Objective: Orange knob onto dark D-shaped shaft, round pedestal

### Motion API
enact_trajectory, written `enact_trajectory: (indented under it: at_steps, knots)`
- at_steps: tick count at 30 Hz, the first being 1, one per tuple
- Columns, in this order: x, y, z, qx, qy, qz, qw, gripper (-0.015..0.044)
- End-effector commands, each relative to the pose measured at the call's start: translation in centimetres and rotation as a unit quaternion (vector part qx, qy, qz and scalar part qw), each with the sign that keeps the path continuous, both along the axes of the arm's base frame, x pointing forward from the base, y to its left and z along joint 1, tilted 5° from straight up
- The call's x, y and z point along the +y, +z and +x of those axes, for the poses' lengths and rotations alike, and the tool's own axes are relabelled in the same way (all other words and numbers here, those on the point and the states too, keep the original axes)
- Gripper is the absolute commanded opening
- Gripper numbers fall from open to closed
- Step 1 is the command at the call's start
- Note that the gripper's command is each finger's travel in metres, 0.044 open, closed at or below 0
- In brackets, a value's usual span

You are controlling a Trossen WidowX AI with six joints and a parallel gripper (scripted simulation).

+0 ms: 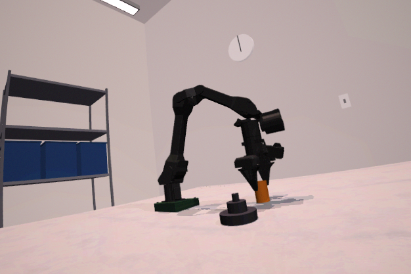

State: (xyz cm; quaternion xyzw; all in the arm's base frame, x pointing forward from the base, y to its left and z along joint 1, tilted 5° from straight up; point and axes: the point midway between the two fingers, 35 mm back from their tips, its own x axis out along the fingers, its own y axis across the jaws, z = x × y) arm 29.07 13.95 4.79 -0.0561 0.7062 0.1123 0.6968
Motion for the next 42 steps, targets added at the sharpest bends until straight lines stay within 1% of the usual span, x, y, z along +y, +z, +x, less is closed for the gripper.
enact_trajectory:
  at_steps: [1, 17, 27, 33, 38, 42]
  knots:
    - [-0.1, -0.9, -0.2, 0.003, -0.002, -0.003, 1.0, 0.044]
    - [0.1, -3.1, -0.4, 0.004, -0.002, -0.003, 1.0, 0.044]
    - [0.1, -3.1, -0.4, 0.004, -0.002, -0.003, 1.0, 0.0177]
    - [0.1, -3.1, -0.4, 0.004, -0.002, -0.003, 1.0, 0.0137]
    - [0.2, -1.9, 0.0, 0.003, -0.002, -0.003, 1.0, 0.0006]
    - [0.3, 0.1, 0.5, 0.003, -0.002, -0.003, 1.0, 0.0]
